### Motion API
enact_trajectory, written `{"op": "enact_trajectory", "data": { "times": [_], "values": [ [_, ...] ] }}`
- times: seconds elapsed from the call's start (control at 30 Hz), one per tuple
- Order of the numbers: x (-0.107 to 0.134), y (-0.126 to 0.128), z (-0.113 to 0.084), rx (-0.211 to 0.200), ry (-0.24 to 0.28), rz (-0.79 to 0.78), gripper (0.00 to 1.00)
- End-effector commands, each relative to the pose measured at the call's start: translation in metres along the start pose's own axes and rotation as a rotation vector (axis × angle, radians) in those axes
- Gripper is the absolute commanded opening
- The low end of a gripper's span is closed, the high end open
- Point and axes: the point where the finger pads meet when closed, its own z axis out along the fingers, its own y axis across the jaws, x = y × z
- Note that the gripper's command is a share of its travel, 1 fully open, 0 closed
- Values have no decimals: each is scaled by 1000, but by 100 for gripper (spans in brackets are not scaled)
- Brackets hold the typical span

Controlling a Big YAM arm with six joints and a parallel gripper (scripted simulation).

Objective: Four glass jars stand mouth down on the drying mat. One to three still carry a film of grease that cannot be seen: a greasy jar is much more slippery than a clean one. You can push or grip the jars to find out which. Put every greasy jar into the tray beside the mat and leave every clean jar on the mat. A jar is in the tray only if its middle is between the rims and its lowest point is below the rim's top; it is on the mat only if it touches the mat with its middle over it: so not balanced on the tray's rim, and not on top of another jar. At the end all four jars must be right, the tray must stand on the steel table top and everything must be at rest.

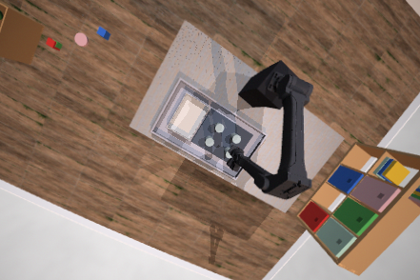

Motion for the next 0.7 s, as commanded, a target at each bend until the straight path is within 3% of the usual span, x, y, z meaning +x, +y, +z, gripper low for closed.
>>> {"op": "enact_trajectory", "data": {
  "times": [0.0,0.67],
  "values": [
    [-11,-2,-4,1,-15,7,0],
    [-14,-2,-4,1,-15,7,0]
  ]
}}
